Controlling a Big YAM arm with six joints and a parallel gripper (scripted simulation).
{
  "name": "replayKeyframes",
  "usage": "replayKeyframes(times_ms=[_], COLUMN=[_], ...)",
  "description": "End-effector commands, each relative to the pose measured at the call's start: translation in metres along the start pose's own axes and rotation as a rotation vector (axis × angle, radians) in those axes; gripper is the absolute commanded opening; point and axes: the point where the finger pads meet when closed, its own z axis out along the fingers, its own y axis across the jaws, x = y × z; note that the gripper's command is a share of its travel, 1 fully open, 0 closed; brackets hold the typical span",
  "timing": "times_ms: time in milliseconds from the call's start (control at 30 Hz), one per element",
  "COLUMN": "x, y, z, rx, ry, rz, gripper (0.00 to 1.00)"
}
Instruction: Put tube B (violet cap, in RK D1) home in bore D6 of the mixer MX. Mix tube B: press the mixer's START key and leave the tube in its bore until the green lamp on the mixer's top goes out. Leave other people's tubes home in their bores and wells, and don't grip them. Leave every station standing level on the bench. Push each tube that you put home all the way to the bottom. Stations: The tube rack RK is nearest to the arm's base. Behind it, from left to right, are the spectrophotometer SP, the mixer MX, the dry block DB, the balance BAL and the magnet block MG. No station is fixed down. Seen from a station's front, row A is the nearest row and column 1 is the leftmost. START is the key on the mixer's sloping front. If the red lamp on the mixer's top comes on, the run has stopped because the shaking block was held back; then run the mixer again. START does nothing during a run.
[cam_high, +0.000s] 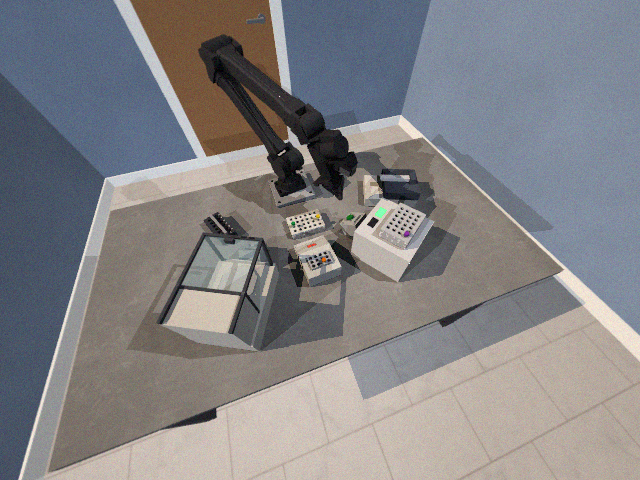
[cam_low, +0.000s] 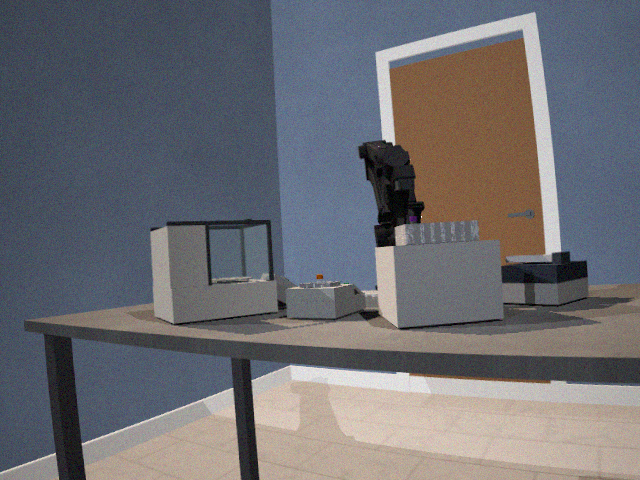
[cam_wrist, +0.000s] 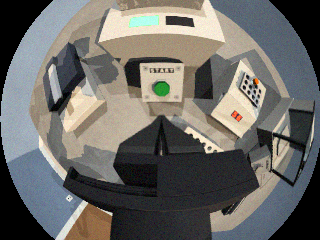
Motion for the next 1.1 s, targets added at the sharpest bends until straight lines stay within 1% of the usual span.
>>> replayKeyframes(times_ms=[0, 67, 233, 333, 400, 533, 1067], x=[-0.039, -0.039, -0.038, -0.039, -0.038, -0.040, -0.040], y=[-0.005, -0.005, -0.005, -0.005, -0.004, -0.004, -0.004], z=[-0.032, -0.032, -0.041, -0.042, -0.039, -0.039, -0.039], rx=[0.007, 0.007, 0.007, 0.007, 0.005, 0.006, 0.006], ry=[-0.083, -0.083, -0.083, -0.083, -0.068, -0.075, -0.075], rz=[0.000, 0.000, 0.000, 0.000, 0.000, 0.000, 0.000], gripper=[0.00, 0.00, 0.00, 0.00, 0.00, 0.00, 0.00])
